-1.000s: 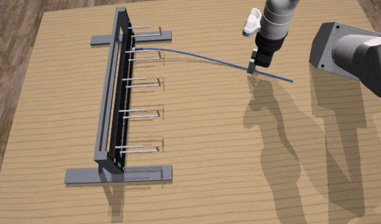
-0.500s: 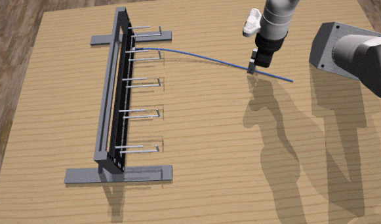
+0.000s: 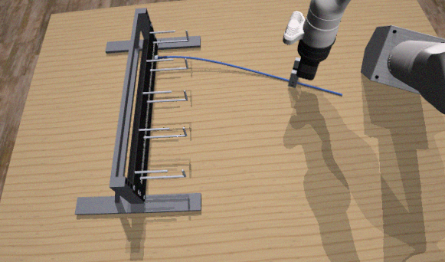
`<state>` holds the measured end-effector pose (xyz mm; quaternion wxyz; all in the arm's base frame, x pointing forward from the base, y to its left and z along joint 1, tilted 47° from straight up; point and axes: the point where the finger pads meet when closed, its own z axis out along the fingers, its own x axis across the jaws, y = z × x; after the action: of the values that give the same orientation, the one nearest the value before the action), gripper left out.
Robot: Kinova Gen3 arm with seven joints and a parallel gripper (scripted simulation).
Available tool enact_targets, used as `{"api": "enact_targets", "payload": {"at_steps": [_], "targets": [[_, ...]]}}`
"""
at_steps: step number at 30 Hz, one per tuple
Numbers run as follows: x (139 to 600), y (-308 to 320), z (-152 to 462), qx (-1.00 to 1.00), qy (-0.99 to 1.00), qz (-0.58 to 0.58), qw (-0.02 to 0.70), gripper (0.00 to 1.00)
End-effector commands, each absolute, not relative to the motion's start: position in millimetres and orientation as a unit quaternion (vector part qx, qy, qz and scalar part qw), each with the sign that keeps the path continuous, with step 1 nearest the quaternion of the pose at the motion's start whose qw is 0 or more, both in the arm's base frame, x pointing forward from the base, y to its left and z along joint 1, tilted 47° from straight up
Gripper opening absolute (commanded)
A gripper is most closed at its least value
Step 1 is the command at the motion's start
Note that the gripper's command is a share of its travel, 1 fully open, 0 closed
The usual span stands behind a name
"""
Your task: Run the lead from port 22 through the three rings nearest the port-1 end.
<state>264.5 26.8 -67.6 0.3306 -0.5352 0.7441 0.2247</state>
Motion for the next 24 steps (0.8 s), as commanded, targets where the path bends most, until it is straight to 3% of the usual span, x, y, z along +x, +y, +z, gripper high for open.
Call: {"api": "enact_targets", "payload": {"at_steps": [1,24], "targets": [[264.5,27.4,-67.7,-0.534,0.744,0.225,0.331,0.67],[265.7,30.8,-71.1,-0.534,0.744,0.225,0.331,0.67]]}}
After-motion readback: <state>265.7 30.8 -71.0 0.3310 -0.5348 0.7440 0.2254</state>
